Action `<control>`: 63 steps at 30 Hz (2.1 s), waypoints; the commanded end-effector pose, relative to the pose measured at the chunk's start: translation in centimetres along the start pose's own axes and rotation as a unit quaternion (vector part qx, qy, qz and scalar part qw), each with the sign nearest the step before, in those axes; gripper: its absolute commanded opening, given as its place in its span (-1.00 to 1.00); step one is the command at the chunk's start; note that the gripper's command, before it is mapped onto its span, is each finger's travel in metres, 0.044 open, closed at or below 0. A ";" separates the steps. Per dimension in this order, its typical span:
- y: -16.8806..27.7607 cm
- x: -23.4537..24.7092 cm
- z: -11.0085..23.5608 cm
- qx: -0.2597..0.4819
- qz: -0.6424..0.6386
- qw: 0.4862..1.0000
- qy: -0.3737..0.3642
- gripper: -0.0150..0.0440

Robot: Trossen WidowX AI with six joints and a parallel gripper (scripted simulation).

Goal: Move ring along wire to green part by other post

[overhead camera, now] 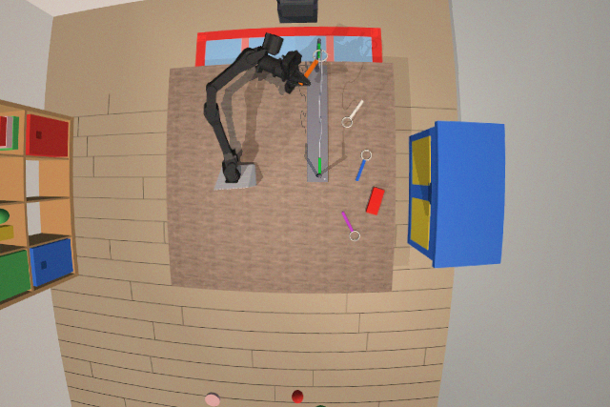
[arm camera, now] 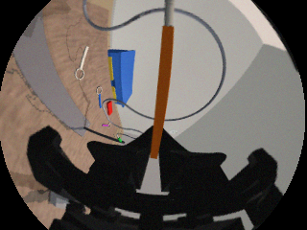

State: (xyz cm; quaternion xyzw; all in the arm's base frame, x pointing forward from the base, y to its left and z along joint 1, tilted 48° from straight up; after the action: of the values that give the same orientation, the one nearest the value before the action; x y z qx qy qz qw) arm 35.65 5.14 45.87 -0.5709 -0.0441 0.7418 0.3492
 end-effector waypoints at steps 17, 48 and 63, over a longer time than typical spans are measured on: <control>-0.1 0.5 0.0 -0.008 -0.112 0.991 -0.068 -1.00; -0.5 1.5 0.1 -0.021 -0.274 0.946 -0.172 -1.00; -0.8 1.9 0.2 -0.029 -0.349 0.910 -0.220 -1.00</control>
State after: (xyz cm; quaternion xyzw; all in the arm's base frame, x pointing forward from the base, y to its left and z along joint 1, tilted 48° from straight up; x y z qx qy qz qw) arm 35.65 6.88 44.74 -0.3650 -0.3221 0.6858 0.5410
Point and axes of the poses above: the point midway between the two fingers, 35 mm back from their tips, its own z axis back along the fingers, its own x axis across the jaws, y = z × x, the point moved 1 cm from there along z, back along the fingers, and after that the axes turned 2 degrees about z, right-handed, at the moved point
